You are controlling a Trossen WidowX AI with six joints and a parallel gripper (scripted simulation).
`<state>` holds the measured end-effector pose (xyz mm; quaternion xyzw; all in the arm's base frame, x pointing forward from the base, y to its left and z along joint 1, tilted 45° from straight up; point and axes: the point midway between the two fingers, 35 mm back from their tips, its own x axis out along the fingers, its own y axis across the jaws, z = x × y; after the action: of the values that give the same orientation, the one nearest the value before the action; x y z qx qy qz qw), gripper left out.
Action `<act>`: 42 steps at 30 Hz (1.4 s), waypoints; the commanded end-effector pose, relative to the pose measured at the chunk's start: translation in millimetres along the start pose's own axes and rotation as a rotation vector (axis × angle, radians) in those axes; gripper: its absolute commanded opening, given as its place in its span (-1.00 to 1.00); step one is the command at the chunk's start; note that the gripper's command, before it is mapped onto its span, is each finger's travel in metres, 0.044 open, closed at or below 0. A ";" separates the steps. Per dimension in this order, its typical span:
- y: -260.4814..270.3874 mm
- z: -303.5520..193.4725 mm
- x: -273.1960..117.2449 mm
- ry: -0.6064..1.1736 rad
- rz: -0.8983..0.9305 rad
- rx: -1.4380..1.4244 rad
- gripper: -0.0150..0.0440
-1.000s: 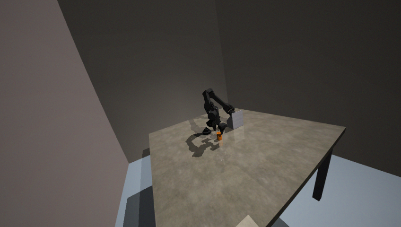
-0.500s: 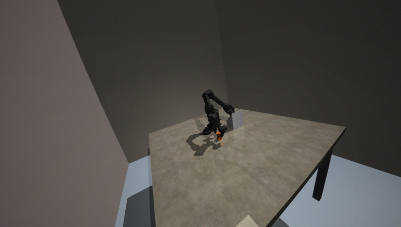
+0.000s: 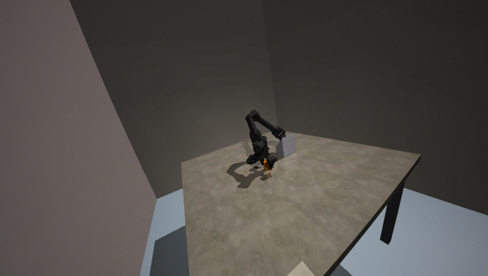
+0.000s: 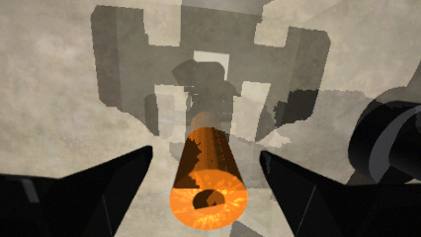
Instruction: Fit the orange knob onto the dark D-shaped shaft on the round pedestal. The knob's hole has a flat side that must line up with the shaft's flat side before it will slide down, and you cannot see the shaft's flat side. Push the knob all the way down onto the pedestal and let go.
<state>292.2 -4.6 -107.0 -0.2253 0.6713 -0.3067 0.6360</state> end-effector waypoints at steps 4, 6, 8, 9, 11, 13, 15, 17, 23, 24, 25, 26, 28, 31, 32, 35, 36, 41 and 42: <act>0.5 -2.6 6.7 0.005 -0.008 -0.011 0.73; 0.5 -2.6 6.7 0.005 -0.008 -0.011 0.56; 0.5 -2.6 6.7 0.005 -0.008 -0.011 0.38; 0.5 -2.6 6.7 0.005 -0.008 -0.011 0.29; 0.5 -2.6 6.7 0.005 -0.008 -0.011 0.11; 0.5 -2.6 6.7 0.005 -0.008 -0.011 0.06; 0.5 -2.6 6.7 0.005 -0.008 -0.011 0.02; 0.5 -2.6 6.7 0.005 -0.008 -0.011 -0.03; 6.2 6.9 -16.5 -0.038 0.024 -0.037 -0.49; 6.7 7.4 -21.3 -0.037 0.025 -0.037 -0.49; 7.2 8.0 -26.1 -0.036 0.025 -0.037 -0.49; 7.7 8.4 -30.9 -0.035 0.026 -0.036 -0.49; 8.4 9.0 -40.7 -0.033 0.027 -0.036 -0.49; 8.9 8.9 -58.8 -0.025 0.024 -0.032 -0.49; 8.9 8.6 -65.2 -0.022 0.023 -0.031 -0.49; 8.4 6.9 -84.6 -0.014 0.018 -0.026 -0.49; 8.0 6.1 -91.2 -0.011 0.016 -0.024 -0.49; 4.5 0.2 -124.4 0.002 0.003 -0.015 -0.49; 3.7 -1.1 -129.8 0.004 0.001 -0.014 -0.49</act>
<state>302.5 72.3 -37.1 -0.2356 0.6791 -0.2999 0.6272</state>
